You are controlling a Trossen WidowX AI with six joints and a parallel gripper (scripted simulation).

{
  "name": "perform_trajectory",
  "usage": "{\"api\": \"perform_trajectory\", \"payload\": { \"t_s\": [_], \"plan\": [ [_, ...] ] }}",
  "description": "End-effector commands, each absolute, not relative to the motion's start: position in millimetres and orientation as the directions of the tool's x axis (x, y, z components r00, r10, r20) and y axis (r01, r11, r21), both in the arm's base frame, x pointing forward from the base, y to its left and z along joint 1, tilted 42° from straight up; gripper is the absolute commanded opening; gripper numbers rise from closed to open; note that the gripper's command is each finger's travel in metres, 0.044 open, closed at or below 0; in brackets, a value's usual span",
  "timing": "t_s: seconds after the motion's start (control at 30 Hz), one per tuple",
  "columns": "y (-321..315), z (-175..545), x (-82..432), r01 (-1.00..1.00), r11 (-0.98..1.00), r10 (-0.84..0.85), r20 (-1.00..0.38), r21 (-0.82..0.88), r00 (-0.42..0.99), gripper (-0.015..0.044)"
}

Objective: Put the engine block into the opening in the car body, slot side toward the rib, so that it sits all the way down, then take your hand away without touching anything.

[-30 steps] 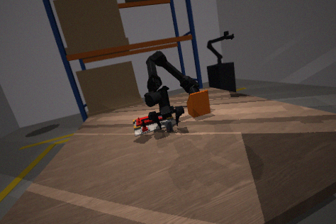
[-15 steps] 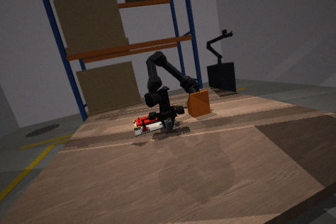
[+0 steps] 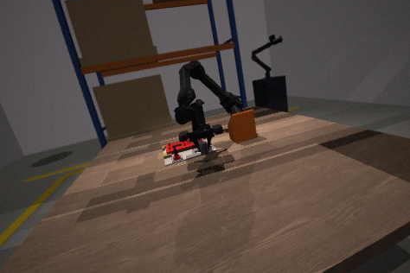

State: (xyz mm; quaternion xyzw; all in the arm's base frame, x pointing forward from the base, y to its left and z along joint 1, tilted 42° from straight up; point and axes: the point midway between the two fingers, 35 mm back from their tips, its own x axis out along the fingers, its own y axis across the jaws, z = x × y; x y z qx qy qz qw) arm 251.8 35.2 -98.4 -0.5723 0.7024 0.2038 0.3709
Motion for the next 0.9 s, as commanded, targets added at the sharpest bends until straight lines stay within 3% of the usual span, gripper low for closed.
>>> {"api": "perform_trajectory", "payload": {
  "t_s": [0.0,0.87],
  "plan": [
    [43.2,-89.5,254.7,-0.953,0.266,-0.649,-0.758,-0.141,-0.069,0.0],
    [90.2,-24.5,258.4,-0.954,0.267,-0.648,-0.758,-0.139,-0.071,0.0]
  ]
}}
